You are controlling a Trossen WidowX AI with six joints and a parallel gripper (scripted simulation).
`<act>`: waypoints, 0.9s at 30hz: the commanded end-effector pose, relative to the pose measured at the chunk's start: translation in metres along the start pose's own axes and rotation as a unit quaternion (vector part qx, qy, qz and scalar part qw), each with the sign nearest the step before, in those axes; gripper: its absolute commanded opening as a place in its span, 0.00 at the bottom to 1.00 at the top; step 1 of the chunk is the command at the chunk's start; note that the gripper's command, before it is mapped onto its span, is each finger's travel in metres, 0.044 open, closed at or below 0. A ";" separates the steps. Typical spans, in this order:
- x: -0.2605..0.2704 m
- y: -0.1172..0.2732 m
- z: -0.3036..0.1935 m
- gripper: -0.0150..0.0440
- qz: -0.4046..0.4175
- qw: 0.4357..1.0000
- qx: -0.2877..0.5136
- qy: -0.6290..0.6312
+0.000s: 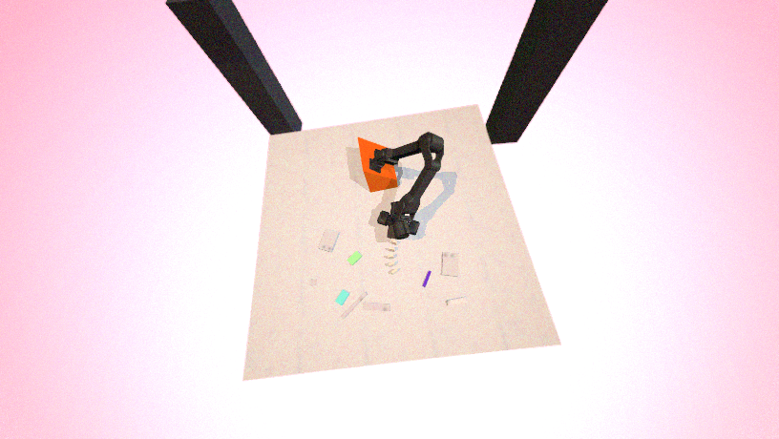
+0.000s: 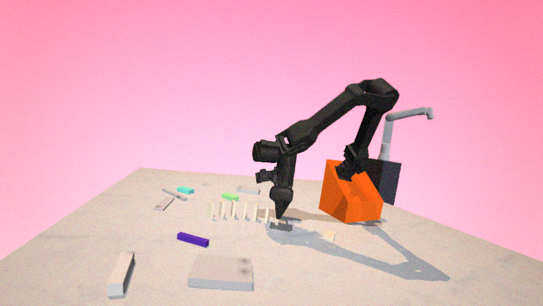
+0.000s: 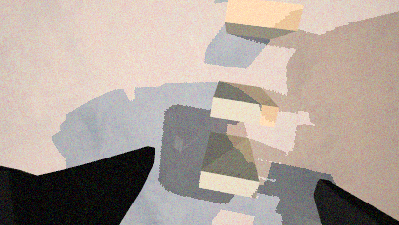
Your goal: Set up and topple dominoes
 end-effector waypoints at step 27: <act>0.056 0.075 -0.088 1.00 -0.015 0.921 -0.006 0.390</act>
Point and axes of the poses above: the point midway between the two fingers, 35 mm back from their tips, its own y axis back along the fingers, its own x axis across the jaws, z = x × y, the point moved 7 cm from there along y, back along the fingers, and after that the axes turned 2 degrees about y, right-handed, at the moved point
